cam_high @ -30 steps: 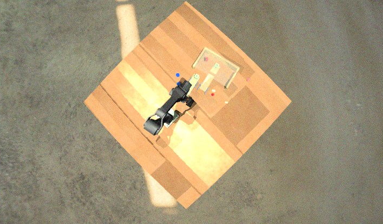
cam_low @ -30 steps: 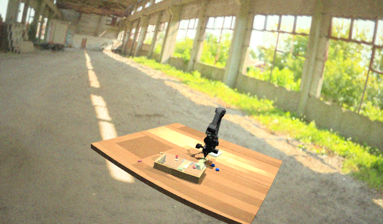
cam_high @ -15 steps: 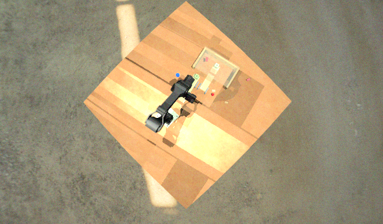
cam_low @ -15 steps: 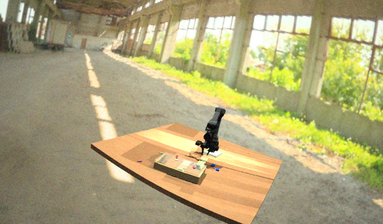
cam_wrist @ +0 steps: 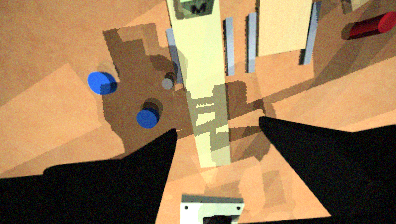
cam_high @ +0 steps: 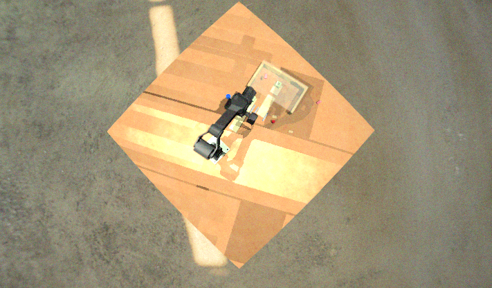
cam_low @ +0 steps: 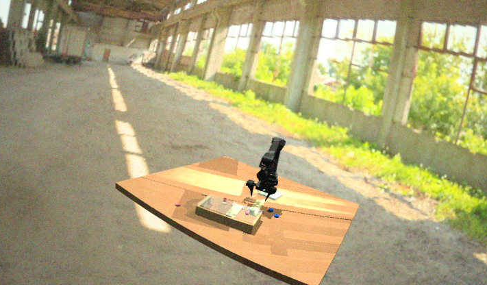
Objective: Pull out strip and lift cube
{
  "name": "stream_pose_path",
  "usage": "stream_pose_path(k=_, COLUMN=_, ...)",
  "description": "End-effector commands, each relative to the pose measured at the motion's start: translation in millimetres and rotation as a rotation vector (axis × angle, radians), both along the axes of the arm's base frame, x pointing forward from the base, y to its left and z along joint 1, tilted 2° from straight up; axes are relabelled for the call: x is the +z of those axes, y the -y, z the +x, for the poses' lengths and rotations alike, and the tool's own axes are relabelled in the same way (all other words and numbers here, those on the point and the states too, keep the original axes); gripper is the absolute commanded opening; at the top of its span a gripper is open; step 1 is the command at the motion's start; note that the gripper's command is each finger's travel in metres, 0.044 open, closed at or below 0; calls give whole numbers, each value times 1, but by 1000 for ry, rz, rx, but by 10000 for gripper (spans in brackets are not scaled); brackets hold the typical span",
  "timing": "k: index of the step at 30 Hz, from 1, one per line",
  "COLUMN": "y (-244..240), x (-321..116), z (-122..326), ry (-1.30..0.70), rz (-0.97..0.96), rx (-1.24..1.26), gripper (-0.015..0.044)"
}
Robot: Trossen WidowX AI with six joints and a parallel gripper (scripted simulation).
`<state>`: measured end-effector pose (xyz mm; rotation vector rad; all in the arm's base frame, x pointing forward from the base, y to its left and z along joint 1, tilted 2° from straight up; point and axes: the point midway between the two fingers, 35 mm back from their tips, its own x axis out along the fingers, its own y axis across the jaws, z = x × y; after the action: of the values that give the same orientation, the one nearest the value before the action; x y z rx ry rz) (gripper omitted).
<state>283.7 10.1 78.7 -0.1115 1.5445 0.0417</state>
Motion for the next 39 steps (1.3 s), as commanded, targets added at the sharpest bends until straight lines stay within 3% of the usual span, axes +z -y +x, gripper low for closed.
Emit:
stream_pose_path(k=1, y=-2, x=2, z=15, ry=-1, rz=4, rx=-5, gripper=440)
stream_pose_path(k=32, y=-15, x=20, z=127, ry=10, rz=6, rx=-5, gripper=440)
stream_pose_path(k=39, y=-14, x=11, z=128, ry=10, rz=6, rx=-5, gripper=256)
